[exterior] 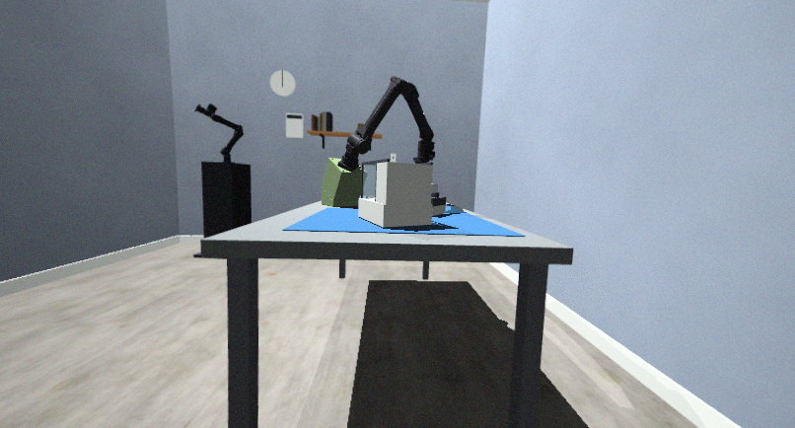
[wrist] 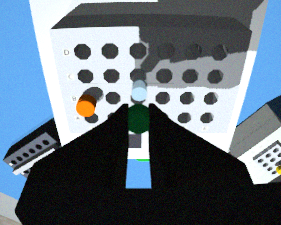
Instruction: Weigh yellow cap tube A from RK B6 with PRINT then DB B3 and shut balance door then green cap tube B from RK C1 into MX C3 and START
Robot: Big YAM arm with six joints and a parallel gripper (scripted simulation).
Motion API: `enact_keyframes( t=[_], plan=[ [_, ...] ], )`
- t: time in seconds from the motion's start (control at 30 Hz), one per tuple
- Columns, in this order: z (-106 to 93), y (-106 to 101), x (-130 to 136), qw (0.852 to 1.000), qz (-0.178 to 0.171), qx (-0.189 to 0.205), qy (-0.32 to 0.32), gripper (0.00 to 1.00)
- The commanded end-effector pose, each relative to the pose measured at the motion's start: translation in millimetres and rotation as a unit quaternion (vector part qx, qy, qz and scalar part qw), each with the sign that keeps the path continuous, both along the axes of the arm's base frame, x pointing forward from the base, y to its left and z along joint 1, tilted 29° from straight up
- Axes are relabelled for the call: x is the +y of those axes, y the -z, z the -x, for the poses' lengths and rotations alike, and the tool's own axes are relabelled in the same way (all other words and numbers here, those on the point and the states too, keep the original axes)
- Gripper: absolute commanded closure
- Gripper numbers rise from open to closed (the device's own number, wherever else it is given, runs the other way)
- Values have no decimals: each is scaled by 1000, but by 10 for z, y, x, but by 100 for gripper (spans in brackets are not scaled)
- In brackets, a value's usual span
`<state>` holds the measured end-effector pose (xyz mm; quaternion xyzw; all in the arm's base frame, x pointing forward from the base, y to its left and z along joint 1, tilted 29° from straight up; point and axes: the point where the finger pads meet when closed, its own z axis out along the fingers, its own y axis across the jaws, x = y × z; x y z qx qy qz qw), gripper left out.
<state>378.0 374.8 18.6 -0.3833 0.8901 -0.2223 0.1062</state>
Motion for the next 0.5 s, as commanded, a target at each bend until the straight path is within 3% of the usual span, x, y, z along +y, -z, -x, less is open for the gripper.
enact_keyframes(
  t=[0.0,0.13,0.17,0.47],
  plan=[
    [-45,-95,118,1000,-13,-10,-5,91],
    [-43,-94,119,1000,-13,-10,-5,91],
    [65,-7,128,1000,-6,-5,-18,91],
    [75,9,120,1000,-5,-4,-17,91]
  ],
)
